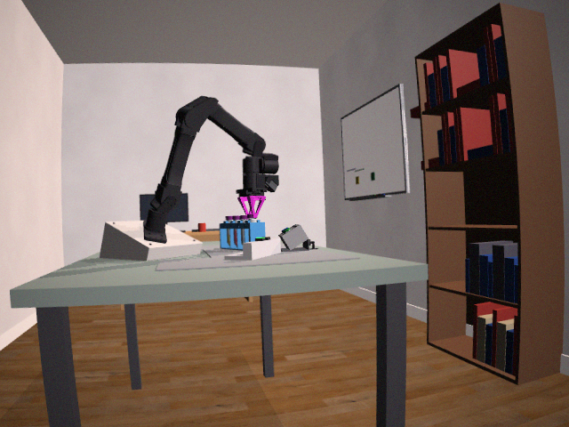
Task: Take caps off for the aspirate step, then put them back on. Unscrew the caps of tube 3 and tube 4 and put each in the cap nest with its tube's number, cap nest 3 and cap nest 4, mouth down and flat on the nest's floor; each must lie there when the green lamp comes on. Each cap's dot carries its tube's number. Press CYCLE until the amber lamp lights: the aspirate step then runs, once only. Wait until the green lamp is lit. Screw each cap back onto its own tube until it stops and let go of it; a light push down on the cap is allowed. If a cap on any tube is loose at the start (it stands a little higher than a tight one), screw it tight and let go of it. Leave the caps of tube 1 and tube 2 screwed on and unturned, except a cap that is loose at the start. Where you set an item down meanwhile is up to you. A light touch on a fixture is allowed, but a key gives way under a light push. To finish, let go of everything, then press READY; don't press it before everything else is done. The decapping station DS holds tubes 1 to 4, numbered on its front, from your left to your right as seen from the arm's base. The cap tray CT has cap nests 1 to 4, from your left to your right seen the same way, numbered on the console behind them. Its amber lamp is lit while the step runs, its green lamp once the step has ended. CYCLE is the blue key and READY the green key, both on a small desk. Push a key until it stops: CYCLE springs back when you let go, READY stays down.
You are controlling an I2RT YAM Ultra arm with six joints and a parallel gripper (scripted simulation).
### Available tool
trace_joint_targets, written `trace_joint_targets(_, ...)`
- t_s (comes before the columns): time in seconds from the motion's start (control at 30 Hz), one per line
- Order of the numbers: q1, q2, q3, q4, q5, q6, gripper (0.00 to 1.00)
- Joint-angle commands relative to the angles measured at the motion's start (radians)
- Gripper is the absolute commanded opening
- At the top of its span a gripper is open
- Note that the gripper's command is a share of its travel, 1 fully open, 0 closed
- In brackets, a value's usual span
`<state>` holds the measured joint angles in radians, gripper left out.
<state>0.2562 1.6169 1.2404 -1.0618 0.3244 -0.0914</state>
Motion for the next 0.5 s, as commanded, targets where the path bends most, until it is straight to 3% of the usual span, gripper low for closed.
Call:
trace_joint_targets(0.0,0.004,-0.007,0.012,0.003,0.000,0.168,0.00)
trace_joint_targets(0.1,0.004,-0.006,0.012,0.003,0.000,0.201,0.00)
trace_joint_targets(0.37,0.004,-0.006,0.010,0.005,0.000,0.467,0.00)
trace_joint_targets(0.47,0.003,-0.006,0.010,0.005,0.000,0.486,0.00)
